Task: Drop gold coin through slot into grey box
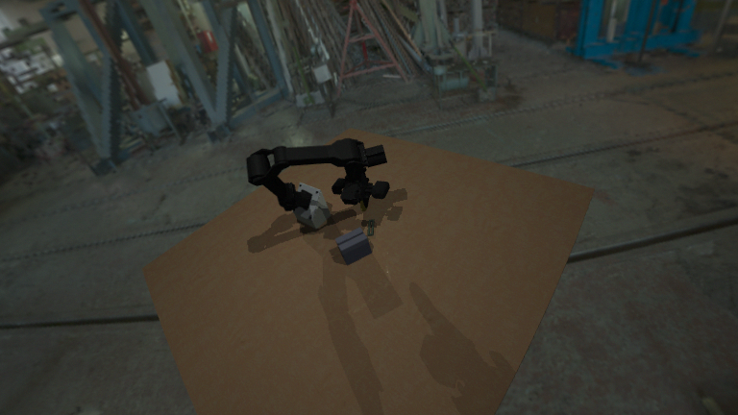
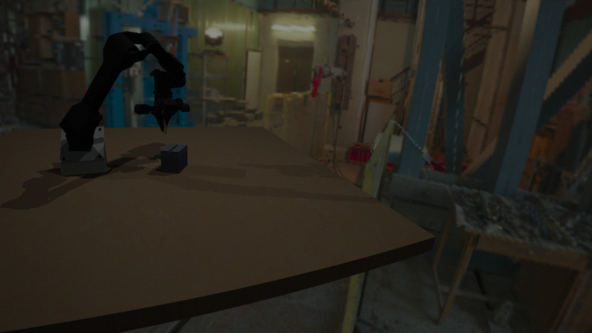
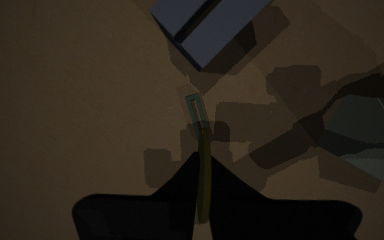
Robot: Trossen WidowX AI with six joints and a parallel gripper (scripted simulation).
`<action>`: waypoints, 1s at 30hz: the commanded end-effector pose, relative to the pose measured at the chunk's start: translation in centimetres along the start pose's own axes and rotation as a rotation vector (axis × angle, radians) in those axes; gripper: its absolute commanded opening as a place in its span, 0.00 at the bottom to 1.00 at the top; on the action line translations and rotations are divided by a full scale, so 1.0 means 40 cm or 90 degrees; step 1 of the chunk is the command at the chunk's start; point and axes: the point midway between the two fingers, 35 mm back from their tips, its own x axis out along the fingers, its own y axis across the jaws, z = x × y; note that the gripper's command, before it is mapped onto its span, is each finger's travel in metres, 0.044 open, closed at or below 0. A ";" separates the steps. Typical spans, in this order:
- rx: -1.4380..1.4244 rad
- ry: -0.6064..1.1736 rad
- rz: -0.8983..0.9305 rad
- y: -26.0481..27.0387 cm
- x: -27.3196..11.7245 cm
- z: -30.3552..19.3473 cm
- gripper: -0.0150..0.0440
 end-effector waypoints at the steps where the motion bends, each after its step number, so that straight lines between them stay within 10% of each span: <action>1: 0.077 0.001 -0.002 0.002 0.000 -0.001 0.25; 30: 0.475 0.002 -0.002 0.018 -0.002 0.031 0.25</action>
